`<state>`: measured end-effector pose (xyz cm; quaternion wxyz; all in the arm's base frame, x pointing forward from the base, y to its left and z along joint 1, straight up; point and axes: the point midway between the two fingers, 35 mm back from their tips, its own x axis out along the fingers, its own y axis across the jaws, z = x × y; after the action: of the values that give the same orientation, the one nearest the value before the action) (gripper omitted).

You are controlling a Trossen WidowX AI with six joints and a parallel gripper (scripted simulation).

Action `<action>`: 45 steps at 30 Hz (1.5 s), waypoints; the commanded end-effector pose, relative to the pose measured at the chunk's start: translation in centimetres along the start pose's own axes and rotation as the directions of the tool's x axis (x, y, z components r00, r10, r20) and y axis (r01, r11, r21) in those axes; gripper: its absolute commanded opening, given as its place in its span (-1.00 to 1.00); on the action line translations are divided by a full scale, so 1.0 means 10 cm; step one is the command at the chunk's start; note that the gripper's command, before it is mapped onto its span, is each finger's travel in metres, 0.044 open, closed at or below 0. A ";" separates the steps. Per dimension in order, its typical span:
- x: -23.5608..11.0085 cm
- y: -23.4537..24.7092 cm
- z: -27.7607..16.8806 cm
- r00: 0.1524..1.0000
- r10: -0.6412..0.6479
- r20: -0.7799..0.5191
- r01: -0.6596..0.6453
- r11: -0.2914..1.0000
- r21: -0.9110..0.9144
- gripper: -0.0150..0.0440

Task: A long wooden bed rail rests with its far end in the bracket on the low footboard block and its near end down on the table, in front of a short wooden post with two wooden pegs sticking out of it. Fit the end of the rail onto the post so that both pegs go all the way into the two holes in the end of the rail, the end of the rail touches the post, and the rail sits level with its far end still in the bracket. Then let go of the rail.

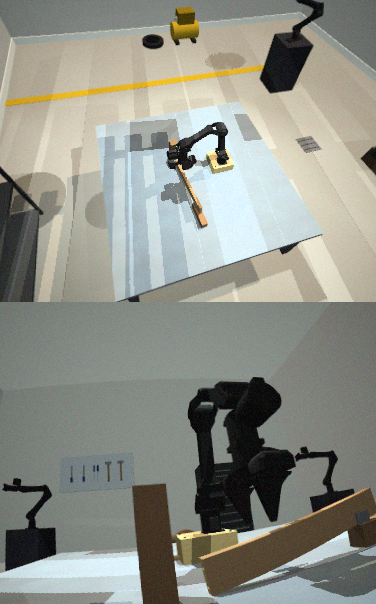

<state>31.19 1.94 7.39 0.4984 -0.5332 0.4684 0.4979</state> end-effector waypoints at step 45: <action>0.66 0.07 0.04 0.999 0.033 0.009 -0.033 0.998 -0.055 1.00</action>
<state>31.23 2.24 1.63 0.4801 -0.5394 0.4603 0.5163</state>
